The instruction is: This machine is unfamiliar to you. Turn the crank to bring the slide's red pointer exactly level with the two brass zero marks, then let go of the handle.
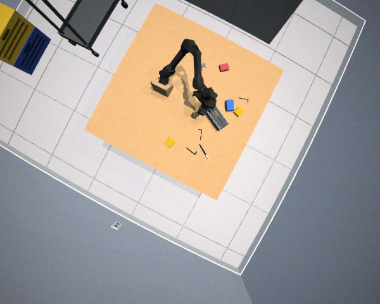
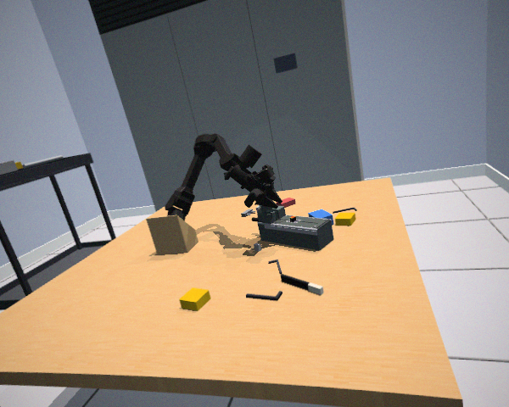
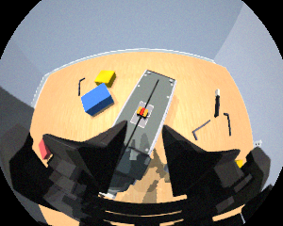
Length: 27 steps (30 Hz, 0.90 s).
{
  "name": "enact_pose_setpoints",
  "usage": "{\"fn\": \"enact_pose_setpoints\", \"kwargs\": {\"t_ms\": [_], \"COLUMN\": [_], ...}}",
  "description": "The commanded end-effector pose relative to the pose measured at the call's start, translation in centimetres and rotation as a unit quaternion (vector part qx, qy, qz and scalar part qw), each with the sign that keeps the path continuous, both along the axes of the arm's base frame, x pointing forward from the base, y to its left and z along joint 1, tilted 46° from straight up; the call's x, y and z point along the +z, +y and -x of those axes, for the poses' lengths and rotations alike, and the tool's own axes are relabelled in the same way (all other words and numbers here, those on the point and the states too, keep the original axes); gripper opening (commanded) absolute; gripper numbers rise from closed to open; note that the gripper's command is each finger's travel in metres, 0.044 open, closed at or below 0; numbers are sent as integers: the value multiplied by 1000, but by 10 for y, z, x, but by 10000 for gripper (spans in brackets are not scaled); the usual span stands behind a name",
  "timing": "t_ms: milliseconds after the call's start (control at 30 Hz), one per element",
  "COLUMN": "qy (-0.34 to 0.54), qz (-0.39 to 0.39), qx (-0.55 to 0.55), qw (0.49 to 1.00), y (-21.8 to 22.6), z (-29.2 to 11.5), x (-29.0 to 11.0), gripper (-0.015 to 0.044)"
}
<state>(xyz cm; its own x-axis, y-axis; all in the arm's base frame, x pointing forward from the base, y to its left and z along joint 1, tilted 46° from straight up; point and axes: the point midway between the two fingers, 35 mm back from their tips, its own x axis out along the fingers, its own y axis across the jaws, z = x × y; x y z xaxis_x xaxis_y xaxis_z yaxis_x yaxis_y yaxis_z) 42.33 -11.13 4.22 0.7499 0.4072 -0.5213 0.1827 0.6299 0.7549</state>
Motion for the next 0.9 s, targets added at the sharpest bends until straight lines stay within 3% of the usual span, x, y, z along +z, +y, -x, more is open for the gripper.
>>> {"fn": "enact_pose_setpoints", "kwargs": {"t_ms": [0,167,233,767,867], "qy": [0,0,0,0,0], "qz": [1,1,1,1,1], "qx": [0,0,0,0,0], "qw": [1000,1000,1000,1000,1000], "y": [0,0,0,0,0], "z": [0,0,0,0,0], "x": [0,0,0,0,0], "gripper": [289,420,440,20,0]}}
